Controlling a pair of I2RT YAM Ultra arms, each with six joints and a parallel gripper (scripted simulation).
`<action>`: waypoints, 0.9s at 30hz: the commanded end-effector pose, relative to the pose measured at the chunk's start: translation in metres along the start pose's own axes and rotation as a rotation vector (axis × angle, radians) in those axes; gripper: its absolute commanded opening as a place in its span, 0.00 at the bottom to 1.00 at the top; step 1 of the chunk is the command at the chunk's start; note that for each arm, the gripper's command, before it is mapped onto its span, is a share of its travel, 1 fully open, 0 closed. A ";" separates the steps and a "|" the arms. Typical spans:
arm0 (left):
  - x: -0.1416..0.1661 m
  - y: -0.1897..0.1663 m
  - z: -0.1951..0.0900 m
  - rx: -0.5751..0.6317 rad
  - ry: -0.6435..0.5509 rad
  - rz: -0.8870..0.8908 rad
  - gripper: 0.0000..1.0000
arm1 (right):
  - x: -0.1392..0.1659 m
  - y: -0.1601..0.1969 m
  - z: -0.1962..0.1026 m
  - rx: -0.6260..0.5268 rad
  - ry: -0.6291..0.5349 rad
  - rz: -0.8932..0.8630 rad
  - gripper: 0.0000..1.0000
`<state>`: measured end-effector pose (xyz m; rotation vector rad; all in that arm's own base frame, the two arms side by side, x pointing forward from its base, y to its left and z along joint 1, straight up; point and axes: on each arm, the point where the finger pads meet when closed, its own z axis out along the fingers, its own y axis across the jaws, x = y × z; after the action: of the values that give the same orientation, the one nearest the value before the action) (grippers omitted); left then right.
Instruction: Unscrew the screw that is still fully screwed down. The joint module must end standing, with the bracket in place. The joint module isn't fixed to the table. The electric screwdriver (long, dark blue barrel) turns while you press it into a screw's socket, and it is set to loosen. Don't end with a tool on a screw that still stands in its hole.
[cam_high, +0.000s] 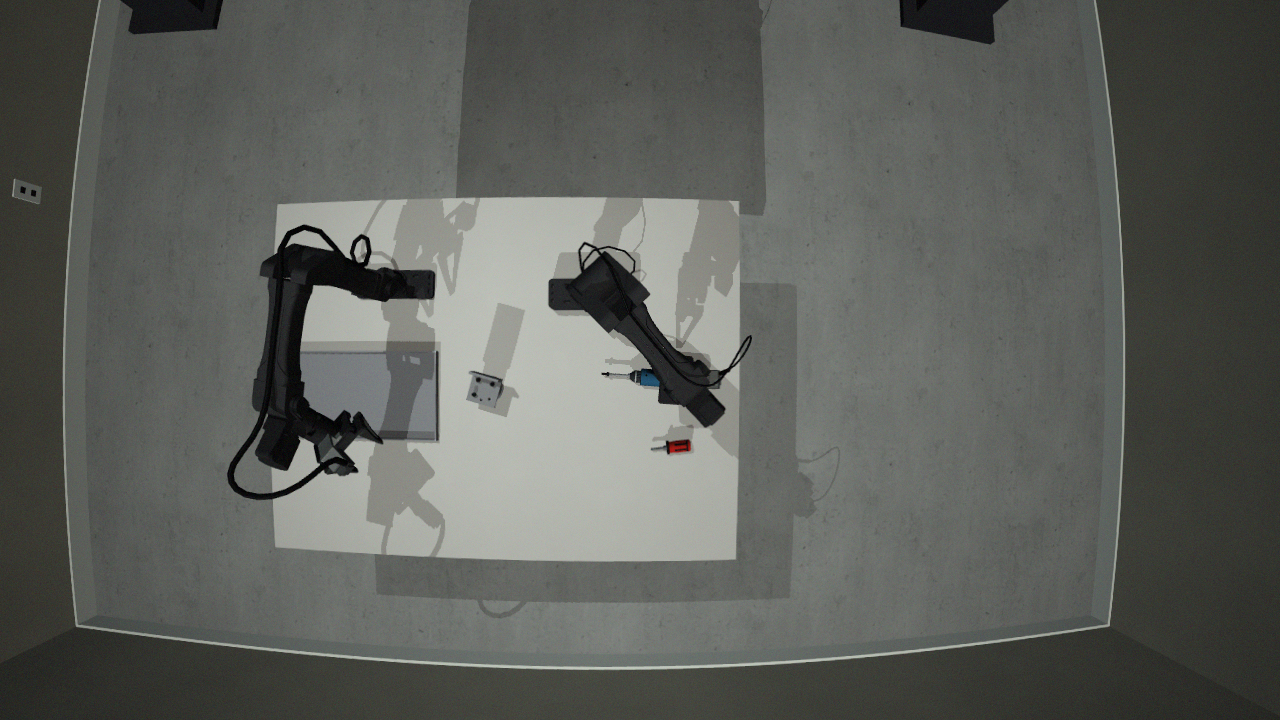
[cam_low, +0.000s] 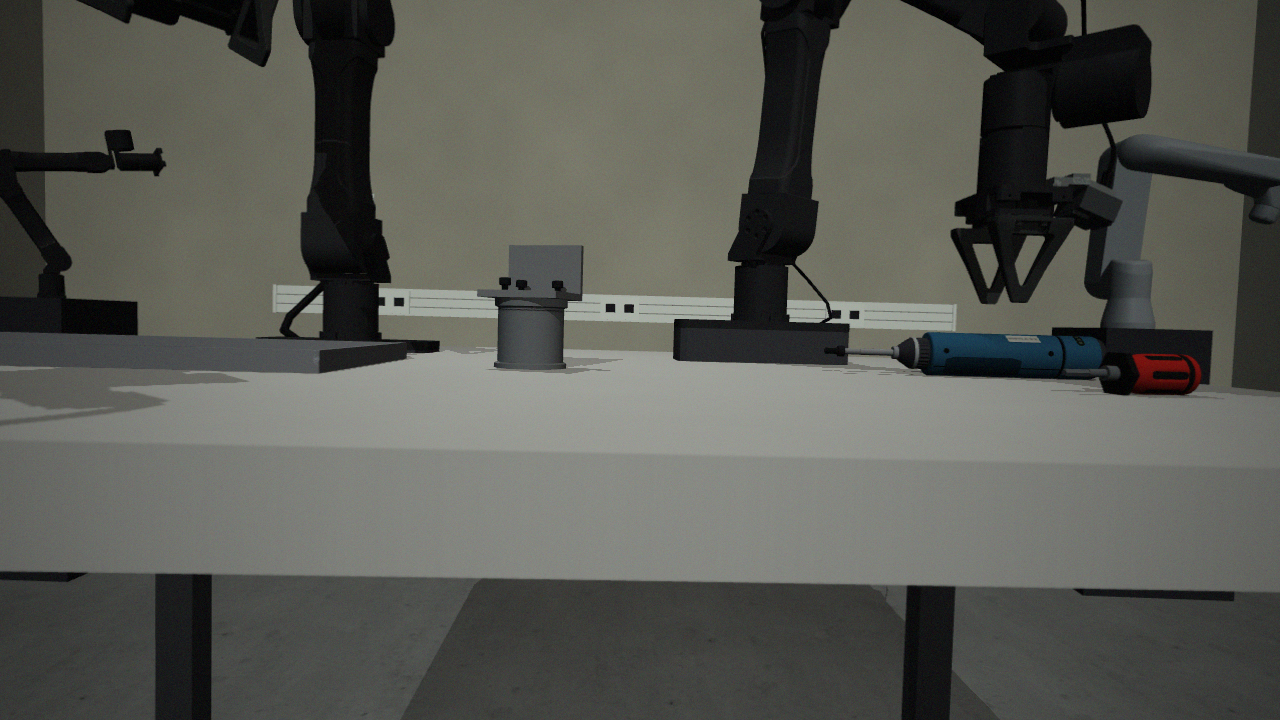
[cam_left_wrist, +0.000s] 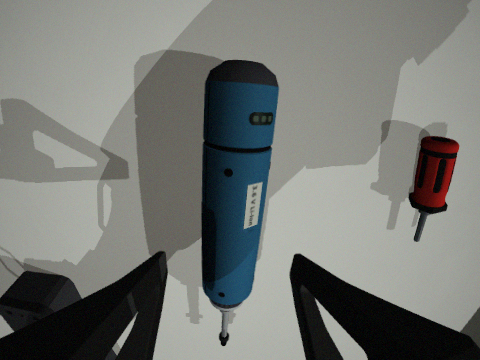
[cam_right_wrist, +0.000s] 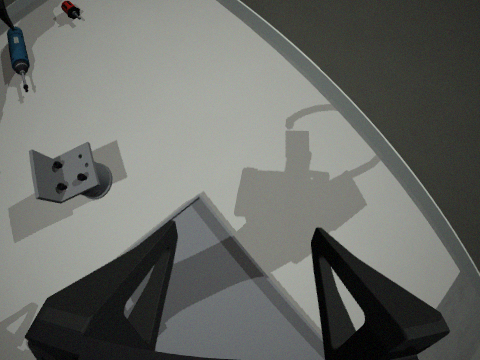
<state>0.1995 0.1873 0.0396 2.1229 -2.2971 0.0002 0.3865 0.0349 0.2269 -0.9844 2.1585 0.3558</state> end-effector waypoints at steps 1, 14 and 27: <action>-0.011 -0.005 -0.016 0.035 -0.039 -0.011 0.65 | -0.009 -0.010 -0.020 0.070 0.001 0.023 0.86; -0.011 -0.005 -0.016 0.035 -0.039 -0.011 0.65 | 0.004 -0.072 -0.053 0.307 0.102 0.201 0.86; -0.011 -0.005 -0.016 0.035 -0.039 -0.011 0.65 | 0.015 -0.120 -0.112 0.570 0.139 0.369 0.86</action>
<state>0.1995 0.1873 0.0396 2.1229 -2.2971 0.0002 0.4090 -0.0861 0.2820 -0.4306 2.3623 -0.0762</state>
